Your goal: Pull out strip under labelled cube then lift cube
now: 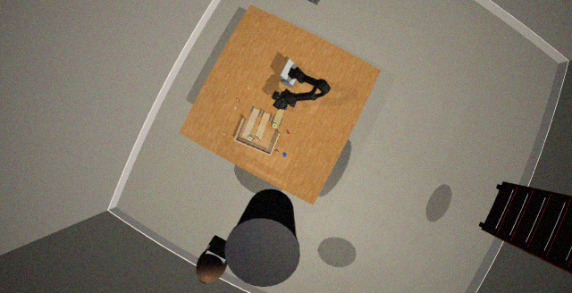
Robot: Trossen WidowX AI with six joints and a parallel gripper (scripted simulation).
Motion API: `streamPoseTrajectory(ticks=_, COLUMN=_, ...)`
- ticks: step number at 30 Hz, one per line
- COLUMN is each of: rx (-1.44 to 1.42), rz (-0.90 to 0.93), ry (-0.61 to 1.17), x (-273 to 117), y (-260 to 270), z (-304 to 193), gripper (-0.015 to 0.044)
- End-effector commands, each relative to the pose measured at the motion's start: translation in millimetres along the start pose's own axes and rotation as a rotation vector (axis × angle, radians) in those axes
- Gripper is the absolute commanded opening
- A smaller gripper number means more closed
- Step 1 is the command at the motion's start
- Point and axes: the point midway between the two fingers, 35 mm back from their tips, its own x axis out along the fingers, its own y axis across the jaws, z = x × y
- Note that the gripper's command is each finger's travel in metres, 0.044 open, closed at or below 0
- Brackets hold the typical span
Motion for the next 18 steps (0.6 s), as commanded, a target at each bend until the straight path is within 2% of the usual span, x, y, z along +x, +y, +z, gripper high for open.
streamPoseTrajectory(ticks=1, rx=-0.004, rz=-0.006, ry=0.005, x=-33, y=-2, z=8, gripper=0.0)
streamPoseTrajectory(ticks=8, rx=-0.003, rz=-0.005, ry=0.007, x=-34, y=0, z=6, gripper=0.0)
streamPoseTrajectory(ticks=18, rx=0.041, rz=-0.005, ry=0.005, x=-36, y=2, z=45, gripper=0.0263)
